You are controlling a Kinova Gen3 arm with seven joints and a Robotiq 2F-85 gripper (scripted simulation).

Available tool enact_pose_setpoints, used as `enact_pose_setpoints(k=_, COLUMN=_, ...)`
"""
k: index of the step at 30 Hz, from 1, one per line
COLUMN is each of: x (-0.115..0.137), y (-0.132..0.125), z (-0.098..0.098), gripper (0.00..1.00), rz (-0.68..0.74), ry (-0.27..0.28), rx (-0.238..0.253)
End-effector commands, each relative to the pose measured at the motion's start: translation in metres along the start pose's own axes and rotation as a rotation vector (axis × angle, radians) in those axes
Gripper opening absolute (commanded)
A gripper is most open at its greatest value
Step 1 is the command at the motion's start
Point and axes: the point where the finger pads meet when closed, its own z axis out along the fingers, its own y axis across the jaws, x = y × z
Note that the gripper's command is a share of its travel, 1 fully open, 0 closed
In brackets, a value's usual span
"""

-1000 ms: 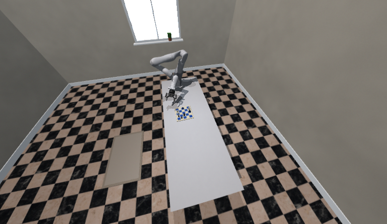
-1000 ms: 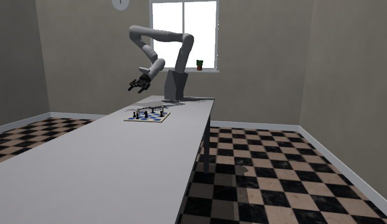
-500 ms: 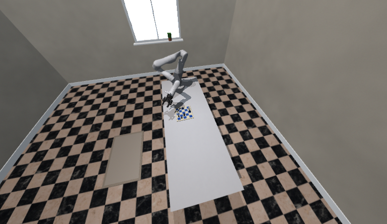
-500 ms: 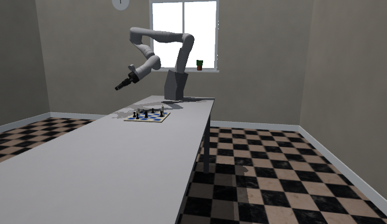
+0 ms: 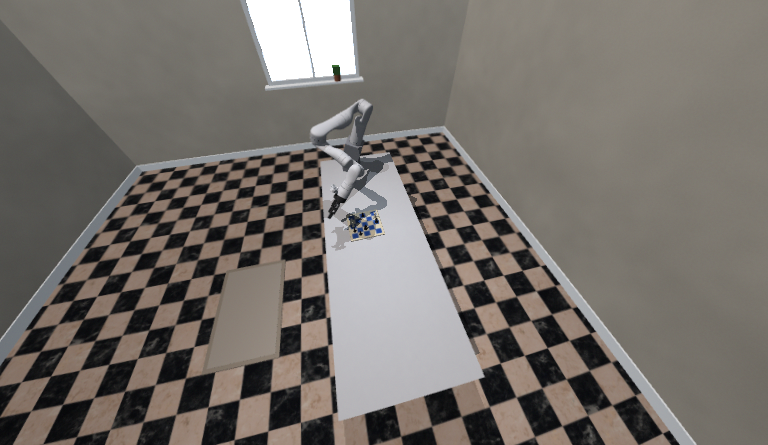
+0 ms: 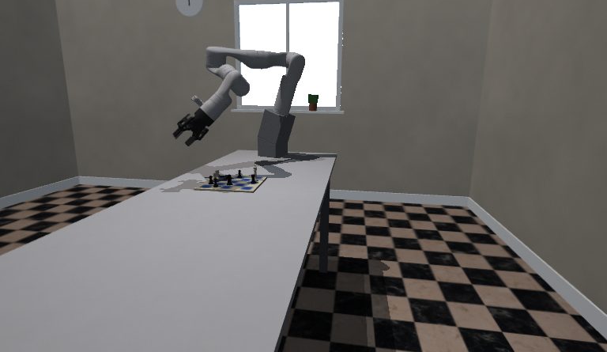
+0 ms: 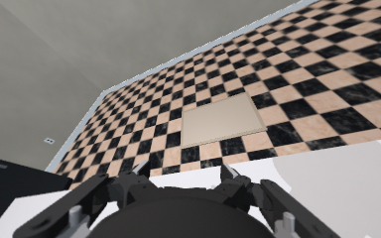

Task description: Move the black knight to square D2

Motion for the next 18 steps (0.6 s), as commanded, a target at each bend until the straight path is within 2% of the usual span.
enact_pose_setpoints(k=1, x=-0.018, y=-0.011, z=-0.005, gripper=1.00, rz=0.097, ry=-0.027, rx=-0.058)
enact_pose_setpoints(k=8, x=-0.062, y=-0.013, z=-0.029, gripper=1.00, rz=0.368, ry=-0.138, rx=-0.257)
enact_pose_setpoints(k=10, x=-0.062, y=-0.013, z=-0.029, gripper=1.00, rz=0.368, ry=-0.138, rx=-0.257)
enact_pose_setpoints(k=18, x=-0.111, y=-0.016, z=-0.067, gripper=1.00, rz=0.586, ry=-0.256, rx=-0.465)
